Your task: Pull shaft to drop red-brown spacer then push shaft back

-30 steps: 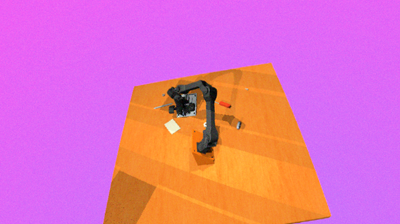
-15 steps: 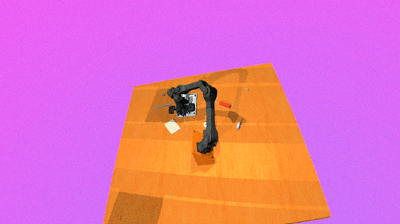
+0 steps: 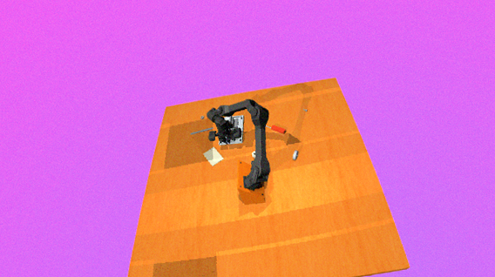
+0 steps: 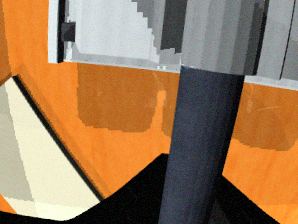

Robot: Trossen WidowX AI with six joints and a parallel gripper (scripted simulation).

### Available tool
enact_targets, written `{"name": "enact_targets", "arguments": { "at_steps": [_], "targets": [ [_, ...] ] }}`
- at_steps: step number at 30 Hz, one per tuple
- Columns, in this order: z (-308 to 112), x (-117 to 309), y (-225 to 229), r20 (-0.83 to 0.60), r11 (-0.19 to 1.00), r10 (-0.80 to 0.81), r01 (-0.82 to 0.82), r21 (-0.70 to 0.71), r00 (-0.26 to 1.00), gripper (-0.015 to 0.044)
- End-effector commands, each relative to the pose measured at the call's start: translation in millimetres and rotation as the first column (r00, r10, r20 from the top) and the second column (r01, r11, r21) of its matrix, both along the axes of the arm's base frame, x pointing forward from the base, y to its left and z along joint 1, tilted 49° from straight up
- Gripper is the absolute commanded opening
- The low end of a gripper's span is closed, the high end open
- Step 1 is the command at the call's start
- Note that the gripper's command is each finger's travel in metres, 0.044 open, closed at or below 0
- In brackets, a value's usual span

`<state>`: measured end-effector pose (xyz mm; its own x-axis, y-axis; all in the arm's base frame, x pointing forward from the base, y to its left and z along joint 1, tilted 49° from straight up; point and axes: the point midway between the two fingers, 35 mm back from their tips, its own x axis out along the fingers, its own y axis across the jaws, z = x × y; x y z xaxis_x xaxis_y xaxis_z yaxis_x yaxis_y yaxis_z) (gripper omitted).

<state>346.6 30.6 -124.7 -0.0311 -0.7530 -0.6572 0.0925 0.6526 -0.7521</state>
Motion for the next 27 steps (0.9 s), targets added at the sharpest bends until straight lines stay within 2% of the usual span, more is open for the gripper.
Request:
{"name": "enact_targets", "arguments": {
  "at_steps": [1, 27],
  "targets": [
    [0.1, -0.7, 0.3, 0.002, 1.000, -0.002, 0.002, 0.001, 1.000, 0.0000],
    [-0.1, -3.3, 0.6, 0.002, 1.000, -0.002, 0.002, 0.001, 1.000, 0.0000]
  ]
}}
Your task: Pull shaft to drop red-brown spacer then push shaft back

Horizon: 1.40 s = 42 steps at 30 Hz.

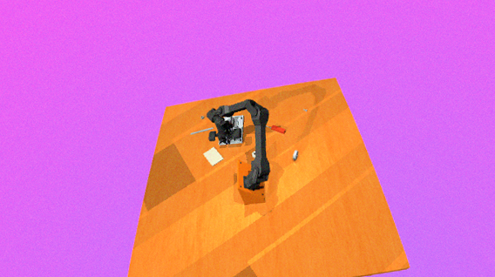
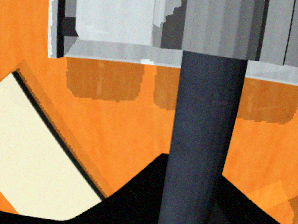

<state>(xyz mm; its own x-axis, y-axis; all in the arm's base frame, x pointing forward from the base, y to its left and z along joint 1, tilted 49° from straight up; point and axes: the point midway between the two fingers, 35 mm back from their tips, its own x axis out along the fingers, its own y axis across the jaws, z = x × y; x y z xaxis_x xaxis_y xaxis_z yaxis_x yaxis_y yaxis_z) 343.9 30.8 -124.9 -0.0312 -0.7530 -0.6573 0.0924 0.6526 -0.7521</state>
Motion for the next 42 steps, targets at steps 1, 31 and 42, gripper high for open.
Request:
{"name": "enact_targets", "arguments": {
  "at_steps": [1, 31, 42],
  "targets": [
    [0.1, -0.7, 0.3, 0.002, 1.000, -0.002, 0.002, 0.001, 1.000, 0.0000],
    [-0.1, -3.7, 0.6, 0.002, 1.000, -0.002, 0.002, 0.001, 1.000, 0.0000],
    [-0.2, -4.8, 0.7, 0.002, 1.000, -0.002, 0.002, 0.001, 1.000, 0.0000]
  ]
}}
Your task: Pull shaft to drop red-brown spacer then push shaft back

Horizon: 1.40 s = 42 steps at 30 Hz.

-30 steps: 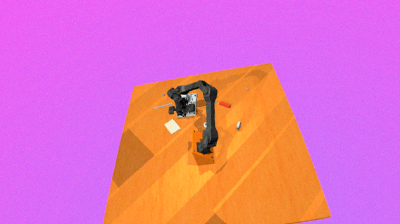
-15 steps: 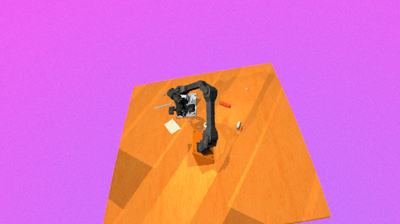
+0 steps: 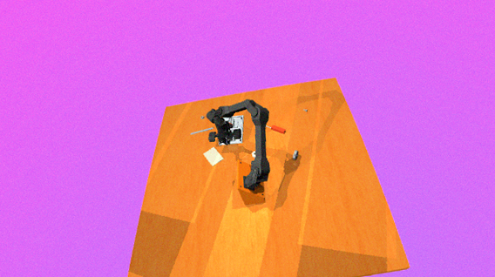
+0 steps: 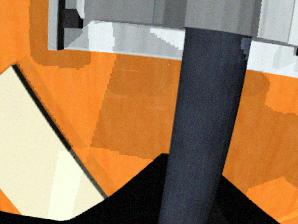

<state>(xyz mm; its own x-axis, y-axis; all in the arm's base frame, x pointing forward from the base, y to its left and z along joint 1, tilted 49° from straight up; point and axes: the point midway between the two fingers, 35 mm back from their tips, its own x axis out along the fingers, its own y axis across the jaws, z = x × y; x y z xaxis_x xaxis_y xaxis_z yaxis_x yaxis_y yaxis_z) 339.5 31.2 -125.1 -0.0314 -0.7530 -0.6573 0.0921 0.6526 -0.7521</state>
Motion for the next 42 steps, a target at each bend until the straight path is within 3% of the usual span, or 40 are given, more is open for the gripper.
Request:
{"name": "enact_targets", "arguments": {
  "at_steps": [1, 42],
  "targets": [
    [0.0, -0.6, 0.3, 0.002, 1.000, -0.002, 0.002, 0.001, 1.000, 0.0000],
    [-0.2, -4.8, 0.7, 0.002, 1.000, -0.002, 0.002, 0.001, 1.000, 0.0000]
  ]
}}
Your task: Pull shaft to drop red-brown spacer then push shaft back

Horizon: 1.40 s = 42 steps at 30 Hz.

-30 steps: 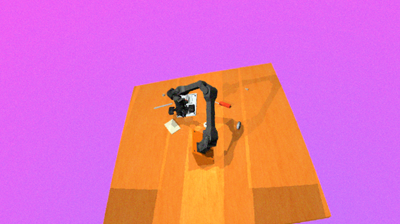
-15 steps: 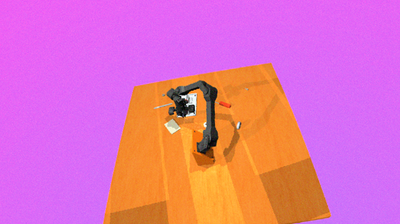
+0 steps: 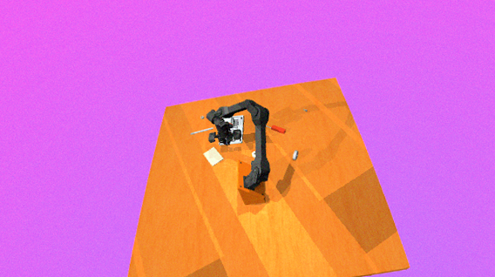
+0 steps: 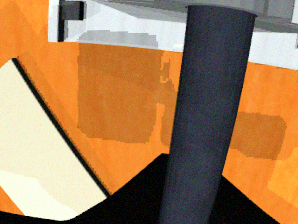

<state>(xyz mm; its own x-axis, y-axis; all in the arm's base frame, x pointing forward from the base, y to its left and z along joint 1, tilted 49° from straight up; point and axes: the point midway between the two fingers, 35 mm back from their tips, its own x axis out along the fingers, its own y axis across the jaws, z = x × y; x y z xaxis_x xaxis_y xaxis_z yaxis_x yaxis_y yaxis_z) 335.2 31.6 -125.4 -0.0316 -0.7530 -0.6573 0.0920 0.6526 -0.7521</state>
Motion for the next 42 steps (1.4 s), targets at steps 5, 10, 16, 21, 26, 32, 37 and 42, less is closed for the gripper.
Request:
{"name": "enact_targets", "arguments": {
  "at_steps": [5, 10, 16, 21, 26, 32, 37, 42],
  "targets": [
    [0.0, -1.0, 0.4, 0.002, 1.000, -0.002, 0.002, 0.001, 1.000, 0.0000],
    [0.0, -1.6, 0.4, 0.002, 1.000, -0.002, 0.002, 0.001, 1.000, 0.0000],
    [-0.1, -2.2, 0.5, 0.002, 1.000, -0.002, 0.002, 0.001, 1.000, 0.0000],
    [-0.1, -2.7, 0.5, 0.002, 1.000, -0.002, 0.002, 0.001, 1.000, 0.0000],
    [-0.1, -3.2, 0.6, 0.002, 1.000, -0.002, 0.002, 0.001, 1.000, 0.0000],
    [-0.2, -3.8, 0.6, 0.002, 1.000, -0.002, 0.002, 0.001, 1.000, 0.0000],
    [-0.2, -4.3, 0.7, 0.002, 1.000, -0.002, 0.002, 0.001, 1.000, 0.0000],
    [-0.2, -4.8, 0.7, 0.002, 1.000, -0.002, 0.002, 0.001, 1.000, 0.0000]
  ]
}}
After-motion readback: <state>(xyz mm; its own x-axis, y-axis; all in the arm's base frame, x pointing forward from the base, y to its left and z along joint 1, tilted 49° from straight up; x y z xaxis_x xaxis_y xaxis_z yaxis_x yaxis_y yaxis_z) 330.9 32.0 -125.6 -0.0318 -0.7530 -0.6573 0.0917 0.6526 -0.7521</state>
